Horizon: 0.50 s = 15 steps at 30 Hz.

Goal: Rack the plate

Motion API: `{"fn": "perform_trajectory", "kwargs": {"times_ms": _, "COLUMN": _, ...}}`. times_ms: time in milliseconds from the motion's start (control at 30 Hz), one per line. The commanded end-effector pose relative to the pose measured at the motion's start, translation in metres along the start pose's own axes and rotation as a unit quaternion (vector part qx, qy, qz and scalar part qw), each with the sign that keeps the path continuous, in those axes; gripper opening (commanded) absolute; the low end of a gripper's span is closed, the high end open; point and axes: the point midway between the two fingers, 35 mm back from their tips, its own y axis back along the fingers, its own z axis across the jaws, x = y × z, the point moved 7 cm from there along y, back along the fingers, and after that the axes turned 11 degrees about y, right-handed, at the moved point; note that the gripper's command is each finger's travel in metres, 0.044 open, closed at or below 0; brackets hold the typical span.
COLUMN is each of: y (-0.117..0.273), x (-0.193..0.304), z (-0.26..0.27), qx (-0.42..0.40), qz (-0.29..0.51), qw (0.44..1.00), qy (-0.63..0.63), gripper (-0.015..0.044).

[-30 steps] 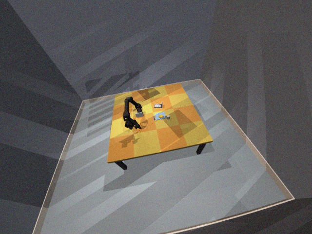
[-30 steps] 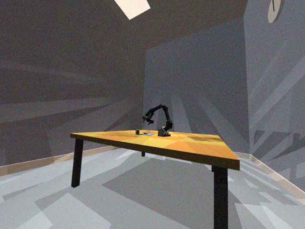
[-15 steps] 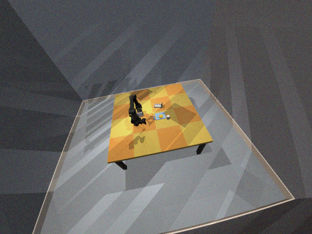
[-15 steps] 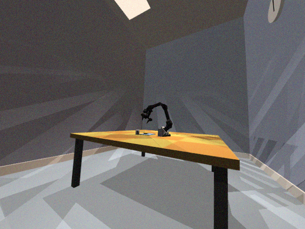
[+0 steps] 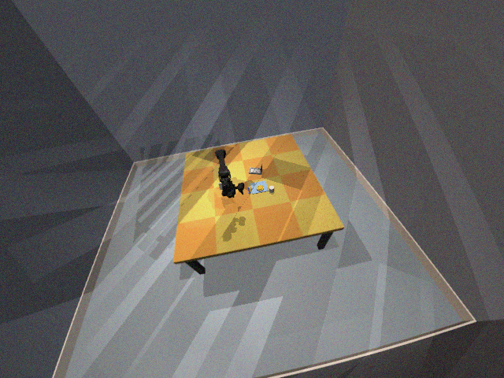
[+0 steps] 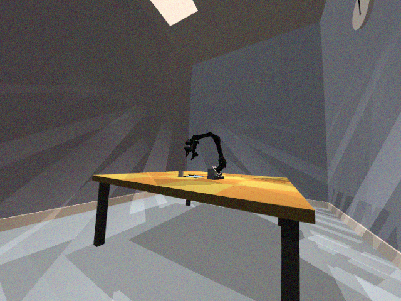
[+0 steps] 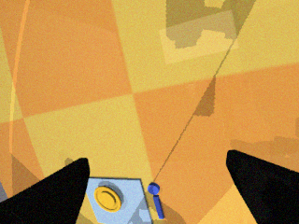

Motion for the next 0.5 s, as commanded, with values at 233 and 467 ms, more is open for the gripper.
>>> {"fn": "perform_trajectory", "kwargs": {"times_ms": 233, "y": 0.000, "x": 0.027, "z": 0.055, "qx": 0.020, "qz": 0.017, "qw": 0.983, "qy": 0.184, "gripper": 0.0400}}
{"fn": "perform_trajectory", "kwargs": {"times_ms": 467, "y": -0.005, "x": 0.043, "z": 0.085, "qx": 0.027, "qz": 0.035, "qw": 0.953, "qy": 0.299, "gripper": 0.0400}}
